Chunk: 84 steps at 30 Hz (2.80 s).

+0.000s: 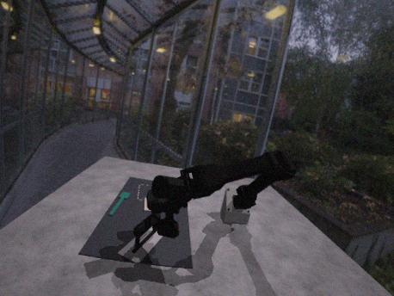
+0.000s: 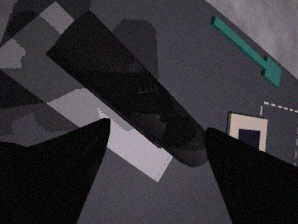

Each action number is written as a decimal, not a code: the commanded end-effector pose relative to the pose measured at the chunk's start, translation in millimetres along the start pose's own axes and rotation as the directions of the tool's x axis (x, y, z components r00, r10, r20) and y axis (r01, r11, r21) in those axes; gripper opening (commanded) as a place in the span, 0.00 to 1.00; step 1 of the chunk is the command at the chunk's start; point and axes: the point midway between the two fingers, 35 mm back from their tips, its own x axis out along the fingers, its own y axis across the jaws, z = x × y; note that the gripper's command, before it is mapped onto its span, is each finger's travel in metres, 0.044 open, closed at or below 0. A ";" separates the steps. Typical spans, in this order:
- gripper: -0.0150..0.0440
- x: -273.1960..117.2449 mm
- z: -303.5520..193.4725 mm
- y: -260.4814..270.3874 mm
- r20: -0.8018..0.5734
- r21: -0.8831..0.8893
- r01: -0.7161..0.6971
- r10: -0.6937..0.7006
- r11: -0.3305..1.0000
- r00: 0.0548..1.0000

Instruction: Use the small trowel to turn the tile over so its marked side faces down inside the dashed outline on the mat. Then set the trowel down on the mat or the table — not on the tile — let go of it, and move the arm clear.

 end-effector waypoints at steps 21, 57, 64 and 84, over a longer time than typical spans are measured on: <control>0.76 -4.0 -16.1 1.1 0.245 -0.641 0.228 -0.086 0.733 0.966; 0.76 35.2 -5.7 -2.2 0.277 -0.706 0.264 -0.087 0.657 0.957; 0.76 46.2 -3.2 -3.6 0.276 -0.707 0.263 -0.085 0.656 0.957; 0.41 53.2 -1.8 -4.6 0.276 -0.708 0.262 -0.084 0.656 0.958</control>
